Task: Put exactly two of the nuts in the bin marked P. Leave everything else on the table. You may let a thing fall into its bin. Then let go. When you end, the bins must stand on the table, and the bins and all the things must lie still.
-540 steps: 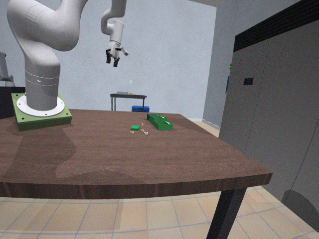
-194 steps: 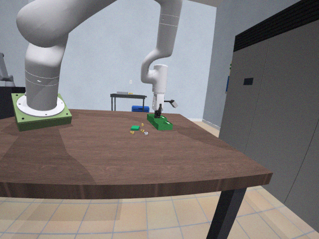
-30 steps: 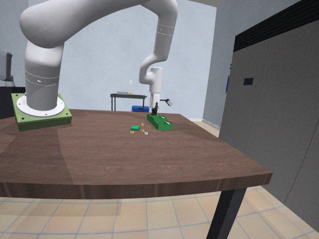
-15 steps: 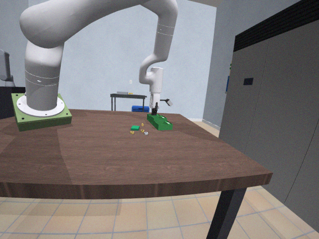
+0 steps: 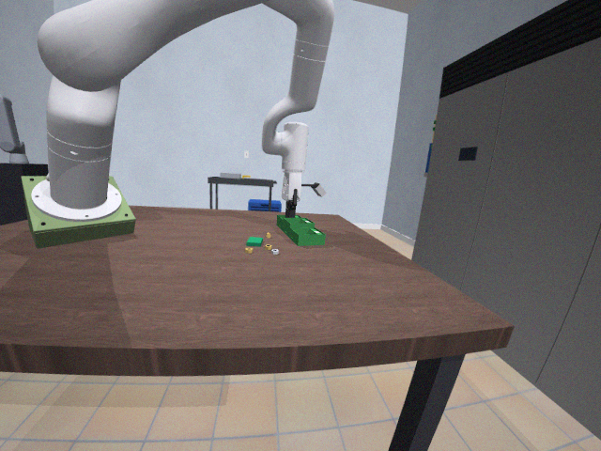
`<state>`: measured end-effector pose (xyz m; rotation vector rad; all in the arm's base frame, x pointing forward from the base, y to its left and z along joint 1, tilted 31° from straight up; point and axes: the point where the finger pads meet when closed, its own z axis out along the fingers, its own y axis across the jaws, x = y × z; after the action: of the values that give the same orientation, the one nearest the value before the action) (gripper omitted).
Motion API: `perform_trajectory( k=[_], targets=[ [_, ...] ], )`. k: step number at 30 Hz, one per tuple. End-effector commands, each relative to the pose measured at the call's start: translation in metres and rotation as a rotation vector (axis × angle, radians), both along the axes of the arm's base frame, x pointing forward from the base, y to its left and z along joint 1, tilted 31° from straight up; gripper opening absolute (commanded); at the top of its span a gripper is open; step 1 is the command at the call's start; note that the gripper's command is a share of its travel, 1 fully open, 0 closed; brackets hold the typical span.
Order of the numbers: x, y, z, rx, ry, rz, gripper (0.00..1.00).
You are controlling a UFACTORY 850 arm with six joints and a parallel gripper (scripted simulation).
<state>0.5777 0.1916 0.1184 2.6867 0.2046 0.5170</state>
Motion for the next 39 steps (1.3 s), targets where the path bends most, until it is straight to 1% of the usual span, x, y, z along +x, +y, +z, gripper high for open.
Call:
perform_trajectory(
  k=[1,10,18,23,36,38,39],
  targets=[
    [-0.002,0.003,0.006,0.001,-0.001,0.0,0.07],
    [-0.005,0.006,0.014,0.001,-0.001,0.0,0.07],
    [-0.017,0.017,0.039,0.001,-0.001,0.0,0.07],
    [-0.017,0.017,0.039,0.001,-0.001,0.0,0.07],
    [-0.059,0.055,0.132,0.001,-0.001,0.0,0.07],
    [-0.059,0.055,0.132,0.001,-0.001,0.0,0.07],
    [-0.062,0.058,0.139,0.001,-0.001,0.0,0.07]
  ],
)
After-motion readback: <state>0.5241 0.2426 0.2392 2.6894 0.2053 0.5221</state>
